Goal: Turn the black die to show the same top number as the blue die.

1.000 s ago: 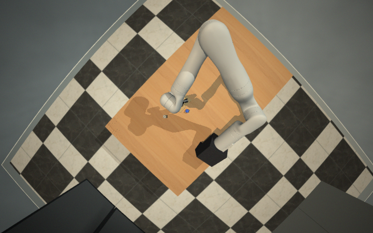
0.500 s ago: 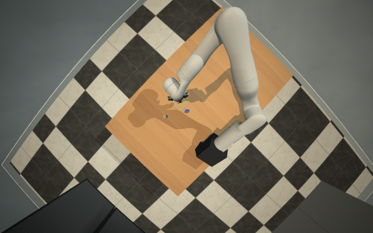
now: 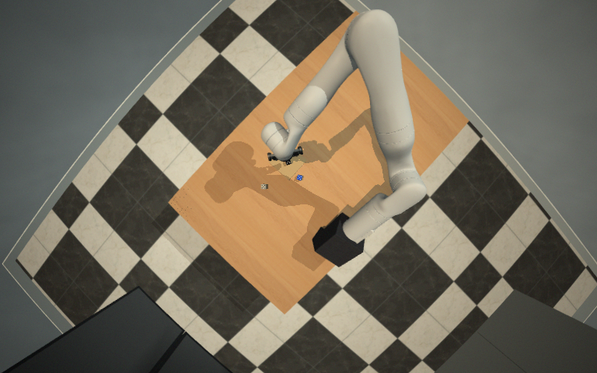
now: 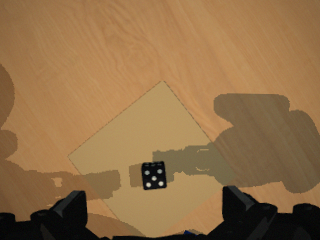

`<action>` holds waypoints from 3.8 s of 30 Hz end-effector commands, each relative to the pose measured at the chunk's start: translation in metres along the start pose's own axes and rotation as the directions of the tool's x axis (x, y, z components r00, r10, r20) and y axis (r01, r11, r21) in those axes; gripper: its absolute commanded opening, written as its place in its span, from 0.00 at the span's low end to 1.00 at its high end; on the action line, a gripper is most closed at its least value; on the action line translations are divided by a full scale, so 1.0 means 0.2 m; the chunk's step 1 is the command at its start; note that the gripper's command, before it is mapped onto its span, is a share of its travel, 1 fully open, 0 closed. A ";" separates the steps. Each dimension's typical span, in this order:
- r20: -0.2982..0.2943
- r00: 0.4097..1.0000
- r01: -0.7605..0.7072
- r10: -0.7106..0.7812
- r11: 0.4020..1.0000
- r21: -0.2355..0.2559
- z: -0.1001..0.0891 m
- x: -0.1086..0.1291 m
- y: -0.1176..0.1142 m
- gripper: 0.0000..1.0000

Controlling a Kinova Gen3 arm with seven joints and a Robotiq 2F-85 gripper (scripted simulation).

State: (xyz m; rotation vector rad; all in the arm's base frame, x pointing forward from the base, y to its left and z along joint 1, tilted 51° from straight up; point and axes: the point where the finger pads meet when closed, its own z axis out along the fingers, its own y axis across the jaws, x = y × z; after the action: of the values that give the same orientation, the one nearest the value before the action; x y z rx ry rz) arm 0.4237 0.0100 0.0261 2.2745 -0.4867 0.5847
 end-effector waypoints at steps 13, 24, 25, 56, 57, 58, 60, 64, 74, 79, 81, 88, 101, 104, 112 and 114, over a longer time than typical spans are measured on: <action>-0.002 1.000 -0.001 0.001 1.000 0.001 -0.11 0.00 0.00 1.00; -0.002 1.000 -0.001 0.001 1.000 0.001 -0.27 0.00 0.00 1.00; -0.002 1.000 -0.001 0.001 1.000 0.001 -0.27 0.00 0.00 1.00; -0.002 1.000 -0.001 0.001 1.000 0.001 -0.29 0.00 0.00 1.00; -0.002 1.000 -0.001 0.001 1.000 0.001 -0.29 0.00 0.00 1.00; -0.002 1.000 -0.001 0.001 1.000 0.001 -0.29 0.00 0.00 1.00; -0.002 1.000 -0.001 0.001 1.000 0.001 -0.29 0.00 0.00 1.00; -0.002 1.000 -0.001 0.001 1.000 0.001 -0.29 0.00 0.00 1.00; -0.002 1.000 -0.001 0.001 1.000 0.001 -0.29 0.00 0.00 1.00; -0.002 1.000 -0.001 0.001 1.000 0.001 -0.29 0.00 0.00 1.00; -0.002 1.000 -0.001 0.001 1.000 0.001 -0.29 0.00 0.00 1.00; -0.002 1.000 -0.001 0.001 1.000 0.001 -0.29 0.00 0.00 1.00; -0.002 1.000 -0.001 0.001 1.000 0.001 -0.29 0.00 0.00 1.00; -0.002 1.000 -0.001 0.001 1.000 0.001 -0.29 0.00 0.00 1.00; -0.002 1.000 -0.001 0.001 1.000 0.001 -0.29 0.00 0.00 1.00; -0.002 1.000 -0.001 0.001 1.000 0.001 -0.29 0.00 0.00 1.00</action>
State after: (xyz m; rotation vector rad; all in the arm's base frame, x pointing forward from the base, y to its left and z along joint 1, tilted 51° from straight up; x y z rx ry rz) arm 0.4084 0.0522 0.0627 2.2728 -0.4869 0.5865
